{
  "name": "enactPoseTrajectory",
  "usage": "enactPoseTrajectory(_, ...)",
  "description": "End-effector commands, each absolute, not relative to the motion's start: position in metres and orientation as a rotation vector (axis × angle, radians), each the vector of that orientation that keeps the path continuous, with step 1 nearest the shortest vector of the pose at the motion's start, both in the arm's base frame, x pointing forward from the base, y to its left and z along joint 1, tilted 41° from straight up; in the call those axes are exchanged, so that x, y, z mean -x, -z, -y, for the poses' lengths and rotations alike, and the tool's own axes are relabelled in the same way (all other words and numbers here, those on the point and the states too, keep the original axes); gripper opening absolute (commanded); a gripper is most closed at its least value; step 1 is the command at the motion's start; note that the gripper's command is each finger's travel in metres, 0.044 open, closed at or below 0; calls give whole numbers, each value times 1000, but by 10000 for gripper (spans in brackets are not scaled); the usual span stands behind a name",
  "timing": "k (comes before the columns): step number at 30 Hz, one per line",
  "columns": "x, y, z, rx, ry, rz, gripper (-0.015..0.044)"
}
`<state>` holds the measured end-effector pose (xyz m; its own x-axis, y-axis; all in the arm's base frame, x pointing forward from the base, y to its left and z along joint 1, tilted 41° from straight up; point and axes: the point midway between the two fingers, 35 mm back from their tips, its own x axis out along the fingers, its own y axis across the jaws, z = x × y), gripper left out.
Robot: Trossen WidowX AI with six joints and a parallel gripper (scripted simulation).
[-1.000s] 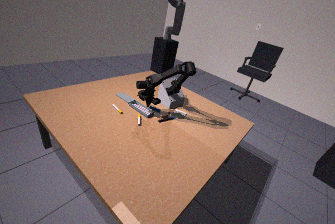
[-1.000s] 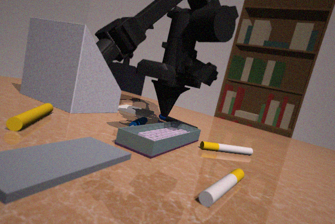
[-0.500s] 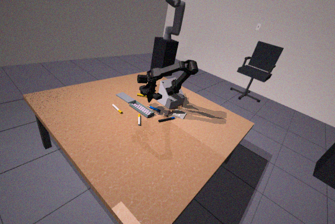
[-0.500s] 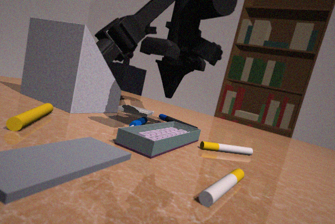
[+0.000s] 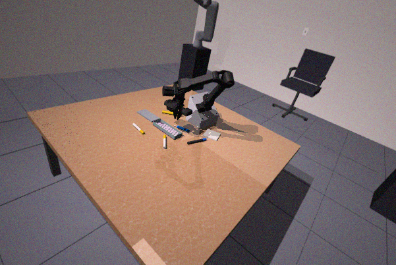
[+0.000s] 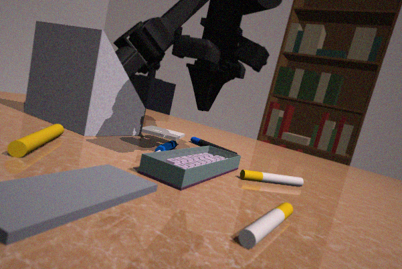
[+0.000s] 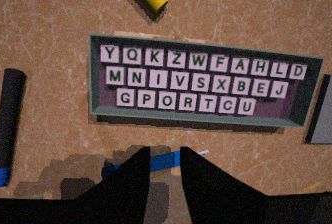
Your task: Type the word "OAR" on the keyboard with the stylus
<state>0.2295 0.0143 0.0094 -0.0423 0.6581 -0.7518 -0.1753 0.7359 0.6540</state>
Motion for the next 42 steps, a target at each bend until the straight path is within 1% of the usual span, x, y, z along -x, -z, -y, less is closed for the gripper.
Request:
enactPoseTrajectory(1,-224,-2,-13,-303,-882,-1407,150)
enactPoseTrajectory(7,-211,11,-10,-49,-1263,-1175,150)
enactPoseTrajectory(15,-193,25,-8,225,-1650,-710,150)
enactPoseTrajectory(31,-177,35,-9,512,-1846,-34,150)
enactPoseTrajectory(42,-177,35,-9,520,-1848,-16,150)
